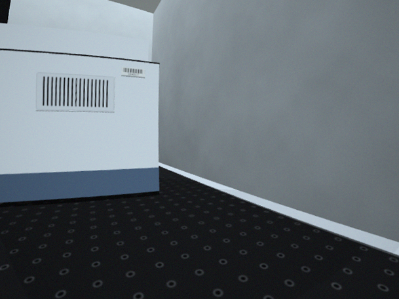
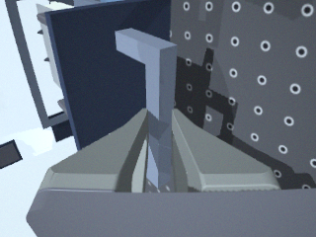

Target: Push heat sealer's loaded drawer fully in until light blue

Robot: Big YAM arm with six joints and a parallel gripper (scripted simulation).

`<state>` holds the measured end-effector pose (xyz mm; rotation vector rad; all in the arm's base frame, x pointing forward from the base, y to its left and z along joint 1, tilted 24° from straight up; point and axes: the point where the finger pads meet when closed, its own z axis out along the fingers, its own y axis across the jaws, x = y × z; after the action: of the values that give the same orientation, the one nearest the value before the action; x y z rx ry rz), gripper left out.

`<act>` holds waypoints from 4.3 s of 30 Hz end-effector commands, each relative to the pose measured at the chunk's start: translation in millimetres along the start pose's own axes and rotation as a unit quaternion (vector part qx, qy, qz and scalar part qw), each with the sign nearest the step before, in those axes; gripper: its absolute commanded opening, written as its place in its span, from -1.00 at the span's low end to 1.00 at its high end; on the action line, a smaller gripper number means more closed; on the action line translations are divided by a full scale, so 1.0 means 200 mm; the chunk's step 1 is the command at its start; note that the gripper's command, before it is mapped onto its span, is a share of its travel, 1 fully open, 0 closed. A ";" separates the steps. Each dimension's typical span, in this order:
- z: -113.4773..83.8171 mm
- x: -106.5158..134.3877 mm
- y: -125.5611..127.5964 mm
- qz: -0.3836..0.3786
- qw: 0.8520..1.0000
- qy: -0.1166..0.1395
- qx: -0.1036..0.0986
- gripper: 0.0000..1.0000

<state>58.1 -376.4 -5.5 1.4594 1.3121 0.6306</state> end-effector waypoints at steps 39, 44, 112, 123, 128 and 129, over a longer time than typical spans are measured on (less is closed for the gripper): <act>0.23 0.01 0.19 -0.002 1.000 0.002 0.000 -1.00; 0.26 0.02 0.21 0.000 1.000 0.003 0.000 -1.00; 0.34 0.03 0.26 0.005 1.000 0.005 0.001 -1.00; 0.35 0.03 0.27 0.005 1.000 0.005 0.001 -1.00; 0.35 0.03 0.27 0.006 1.000 0.005 0.001 -1.00; 0.35 0.03 0.27 0.007 1.000 0.005 0.001 -1.00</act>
<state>137.2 -392.1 22.5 1.4527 1.3098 0.6366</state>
